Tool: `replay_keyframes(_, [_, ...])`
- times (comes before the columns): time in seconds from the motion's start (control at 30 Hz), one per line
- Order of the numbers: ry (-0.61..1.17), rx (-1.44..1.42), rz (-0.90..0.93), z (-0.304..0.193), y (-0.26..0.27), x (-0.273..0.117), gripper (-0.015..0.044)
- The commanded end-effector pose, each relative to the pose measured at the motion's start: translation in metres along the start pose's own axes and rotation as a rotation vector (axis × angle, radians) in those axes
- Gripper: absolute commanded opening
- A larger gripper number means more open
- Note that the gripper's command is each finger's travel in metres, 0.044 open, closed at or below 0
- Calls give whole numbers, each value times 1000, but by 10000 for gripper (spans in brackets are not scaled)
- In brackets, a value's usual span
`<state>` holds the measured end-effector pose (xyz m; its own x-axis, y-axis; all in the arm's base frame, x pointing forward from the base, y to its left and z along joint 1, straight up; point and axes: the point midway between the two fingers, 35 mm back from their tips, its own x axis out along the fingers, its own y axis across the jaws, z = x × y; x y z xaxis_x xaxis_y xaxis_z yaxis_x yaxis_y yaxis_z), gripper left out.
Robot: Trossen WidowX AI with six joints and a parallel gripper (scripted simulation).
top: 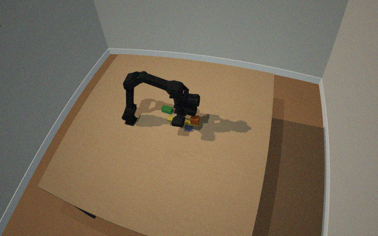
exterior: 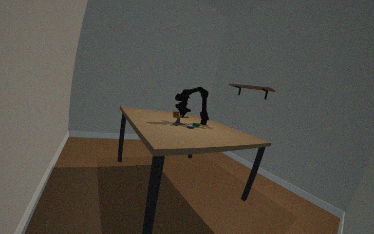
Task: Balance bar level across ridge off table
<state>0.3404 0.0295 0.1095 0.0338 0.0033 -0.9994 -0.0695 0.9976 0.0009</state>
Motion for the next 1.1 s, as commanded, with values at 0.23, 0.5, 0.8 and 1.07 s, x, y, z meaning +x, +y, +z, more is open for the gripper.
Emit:
replay_keyframes(0.23, [-2,-2,0,0,0,1,0])
replay_keyframes(0.5, [-2,-2,0,0,0,2,0])
replay_keyframes(0.8, [-2,-2,0,0,0,3,0])
replay_keyframes(1.07, [-2,-2,0,0,0,3,0])
